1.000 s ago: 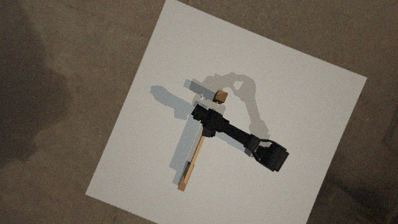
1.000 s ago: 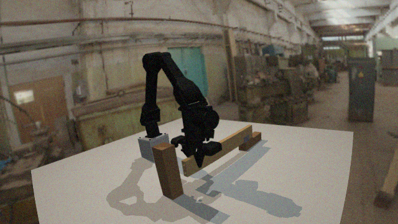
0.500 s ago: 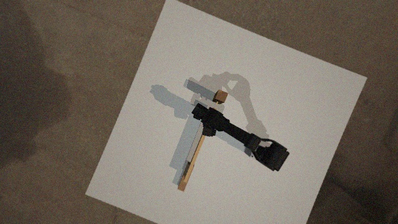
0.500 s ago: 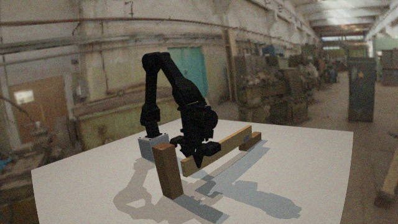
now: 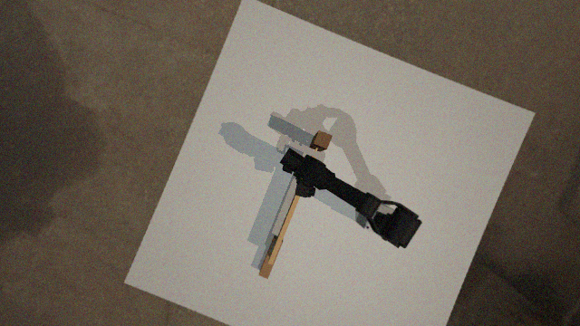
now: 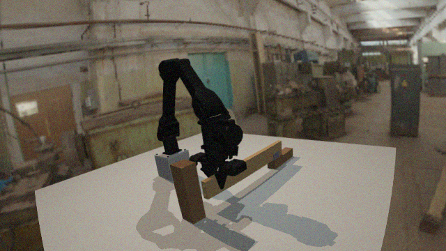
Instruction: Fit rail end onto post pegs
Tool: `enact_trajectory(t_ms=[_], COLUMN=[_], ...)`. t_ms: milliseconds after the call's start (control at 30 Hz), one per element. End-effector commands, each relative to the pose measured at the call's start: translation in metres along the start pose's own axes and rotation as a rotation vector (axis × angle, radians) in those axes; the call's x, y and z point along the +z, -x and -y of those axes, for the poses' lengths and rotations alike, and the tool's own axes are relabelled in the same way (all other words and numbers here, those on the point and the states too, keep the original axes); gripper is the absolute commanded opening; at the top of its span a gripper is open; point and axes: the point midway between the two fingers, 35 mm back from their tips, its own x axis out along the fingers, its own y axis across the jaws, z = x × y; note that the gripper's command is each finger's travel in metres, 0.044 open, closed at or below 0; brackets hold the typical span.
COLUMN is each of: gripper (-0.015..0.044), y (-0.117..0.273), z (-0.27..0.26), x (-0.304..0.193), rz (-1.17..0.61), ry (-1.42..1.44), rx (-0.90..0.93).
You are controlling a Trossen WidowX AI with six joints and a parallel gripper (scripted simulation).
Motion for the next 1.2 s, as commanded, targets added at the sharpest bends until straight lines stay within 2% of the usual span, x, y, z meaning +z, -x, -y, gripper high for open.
enact_trajectory(t_ms=[0,1167], gripper=[0.0,0.0], y=[0.0,0.001], z=[0.0,0.0], x=[-0.003,-0.014], rz=[-0.004,-0.005], ry=[0.0,0.0], rx=[-0.002,-0.002])
